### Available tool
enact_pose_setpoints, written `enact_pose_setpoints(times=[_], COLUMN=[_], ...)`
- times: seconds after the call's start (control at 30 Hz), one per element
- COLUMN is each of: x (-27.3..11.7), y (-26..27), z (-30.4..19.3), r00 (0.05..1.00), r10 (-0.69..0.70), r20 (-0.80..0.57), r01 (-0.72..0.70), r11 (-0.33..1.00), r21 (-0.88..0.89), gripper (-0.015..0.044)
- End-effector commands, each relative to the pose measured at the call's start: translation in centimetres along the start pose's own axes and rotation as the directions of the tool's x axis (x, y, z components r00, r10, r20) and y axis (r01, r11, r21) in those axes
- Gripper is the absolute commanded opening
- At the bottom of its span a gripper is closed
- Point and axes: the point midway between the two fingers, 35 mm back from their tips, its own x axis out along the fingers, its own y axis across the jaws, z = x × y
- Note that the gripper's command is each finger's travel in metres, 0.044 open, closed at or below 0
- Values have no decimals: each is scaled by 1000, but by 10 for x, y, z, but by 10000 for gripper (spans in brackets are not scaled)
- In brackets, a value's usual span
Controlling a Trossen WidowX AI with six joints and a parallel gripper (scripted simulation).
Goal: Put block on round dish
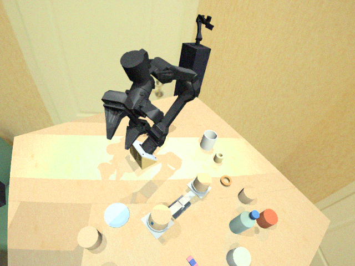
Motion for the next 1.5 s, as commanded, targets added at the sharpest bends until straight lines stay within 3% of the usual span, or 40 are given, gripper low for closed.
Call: enact_pose_setpoints(times=[0.0,0.43,0.87,1.27,1.47], x=[10,14,-2,-5,-1], y=[33,109,165,170,180], z=[10,42,77,81,99], r00=[989,876,694,672,650], r10=[128,390,522,530,601], r20=[75,285,496,517,465], r01=[-134,-466,-719,-741,-742], r11=[987,838,535,489,370], r21=[85,283,443,460,559], gripper=[440,440,440,440,440])
